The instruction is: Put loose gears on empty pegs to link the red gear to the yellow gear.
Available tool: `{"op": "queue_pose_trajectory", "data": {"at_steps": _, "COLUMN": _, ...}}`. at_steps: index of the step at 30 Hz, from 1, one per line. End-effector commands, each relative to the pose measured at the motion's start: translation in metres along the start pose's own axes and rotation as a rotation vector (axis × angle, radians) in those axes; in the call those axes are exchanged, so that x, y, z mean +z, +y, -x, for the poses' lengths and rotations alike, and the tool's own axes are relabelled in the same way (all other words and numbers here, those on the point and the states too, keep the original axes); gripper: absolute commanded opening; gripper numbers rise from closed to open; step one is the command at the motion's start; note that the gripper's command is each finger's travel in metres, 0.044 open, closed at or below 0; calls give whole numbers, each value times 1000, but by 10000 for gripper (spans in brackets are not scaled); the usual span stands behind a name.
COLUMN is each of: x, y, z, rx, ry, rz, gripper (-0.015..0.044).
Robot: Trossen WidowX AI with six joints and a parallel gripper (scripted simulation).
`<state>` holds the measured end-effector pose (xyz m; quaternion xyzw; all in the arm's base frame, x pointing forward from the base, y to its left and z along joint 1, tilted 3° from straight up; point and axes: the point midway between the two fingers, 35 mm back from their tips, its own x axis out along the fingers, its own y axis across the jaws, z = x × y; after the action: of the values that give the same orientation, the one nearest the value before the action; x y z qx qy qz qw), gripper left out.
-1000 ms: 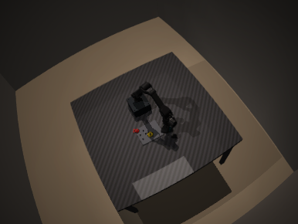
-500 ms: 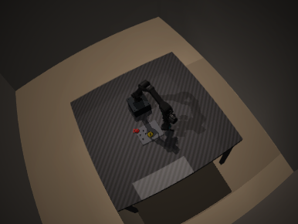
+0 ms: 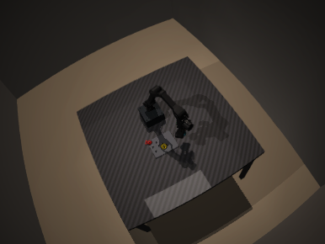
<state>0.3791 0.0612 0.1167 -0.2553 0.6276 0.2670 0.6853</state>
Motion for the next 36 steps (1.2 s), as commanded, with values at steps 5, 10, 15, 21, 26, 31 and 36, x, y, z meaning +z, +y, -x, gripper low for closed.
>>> {"op": "queue_pose_trajectory", "data": {"at_steps": 5, "x": -3, "y": 4, "z": 21, "rx": 0, "ry": -1, "rz": -5, "gripper": 0}}
{"op": "queue_pose_trajectory", "data": {"at_steps": 10, "x": -9, "y": -3, "z": 18, "rx": -1, "ry": 1, "rz": -5, "gripper": 0}}
{"op": "queue_pose_trajectory", "data": {"at_steps": 15, "x": -19, "y": -14, "z": 13, "rx": -2, "ry": 2, "rz": -5, "gripper": 0}}
{"op": "queue_pose_trajectory", "data": {"at_steps": 21, "x": -31, "y": -25, "z": 7, "rx": -3, "ry": 4, "rz": -5, "gripper": 0}}
{"op": "queue_pose_trajectory", "data": {"at_steps": 26, "x": -42, "y": -35, "z": 2, "rx": -4, "ry": 6, "rz": -5, "gripper": 0}}
{"op": "queue_pose_trajectory", "data": {"at_steps": 31, "x": -53, "y": -43, "z": -2, "rx": -5, "ry": 7, "rz": -5, "gripper": 0}}
{"op": "queue_pose_trajectory", "data": {"at_steps": 36, "x": -64, "y": -51, "z": -7, "rx": -6, "ry": 9, "rz": -4, "gripper": 0}}
